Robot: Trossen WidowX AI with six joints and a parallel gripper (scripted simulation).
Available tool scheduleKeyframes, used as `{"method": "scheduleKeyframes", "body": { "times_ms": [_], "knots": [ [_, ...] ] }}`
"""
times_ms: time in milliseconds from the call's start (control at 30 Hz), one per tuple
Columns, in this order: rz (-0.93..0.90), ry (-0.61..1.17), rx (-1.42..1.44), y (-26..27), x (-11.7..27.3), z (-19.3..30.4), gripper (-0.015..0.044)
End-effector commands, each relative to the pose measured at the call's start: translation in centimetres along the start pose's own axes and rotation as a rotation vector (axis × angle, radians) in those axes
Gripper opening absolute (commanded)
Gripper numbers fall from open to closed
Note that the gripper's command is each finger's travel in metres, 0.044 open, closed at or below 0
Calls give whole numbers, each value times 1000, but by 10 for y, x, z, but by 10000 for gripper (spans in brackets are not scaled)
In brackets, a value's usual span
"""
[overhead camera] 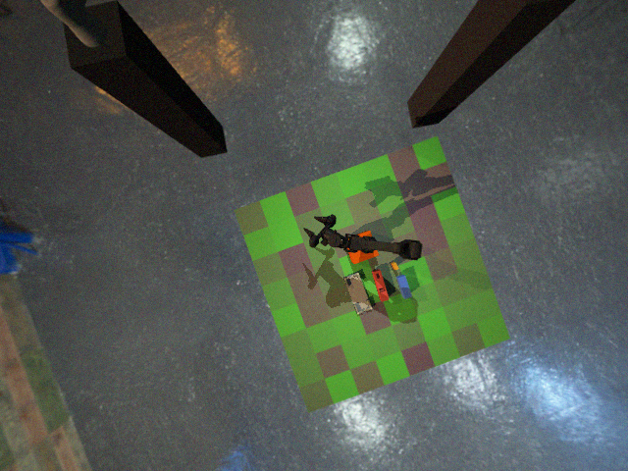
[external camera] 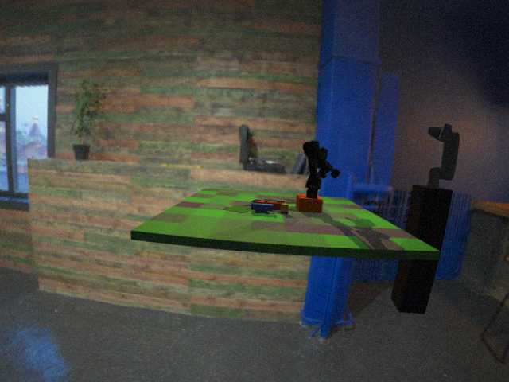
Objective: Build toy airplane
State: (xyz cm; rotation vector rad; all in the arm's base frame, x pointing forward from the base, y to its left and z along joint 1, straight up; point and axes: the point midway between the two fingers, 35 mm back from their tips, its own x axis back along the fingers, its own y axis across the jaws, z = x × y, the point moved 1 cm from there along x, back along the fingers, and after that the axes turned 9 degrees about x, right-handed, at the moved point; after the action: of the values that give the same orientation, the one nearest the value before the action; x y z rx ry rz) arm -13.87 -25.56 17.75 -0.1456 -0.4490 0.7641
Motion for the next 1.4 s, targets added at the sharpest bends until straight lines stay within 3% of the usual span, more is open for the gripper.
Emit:
{"method": "scheduleKeyframes", "body": {
  "times_ms": [0, 267, 467, 700, 1100, 1367],
  "knots": [
    [0, 0, 0, 0, 0, 0, 426],
    [205, -307, -200, -84, 27, -59, 440],
    [273, -611, -310, -139, 80, -117, 440],
    [236, -901, -352, -168, 154, -174, 440],
    [-15, -1229, -199, -130, 302, -248, 440],
    [-276, -1264, -183, -77, 380, -269, 440]
  ]
}}
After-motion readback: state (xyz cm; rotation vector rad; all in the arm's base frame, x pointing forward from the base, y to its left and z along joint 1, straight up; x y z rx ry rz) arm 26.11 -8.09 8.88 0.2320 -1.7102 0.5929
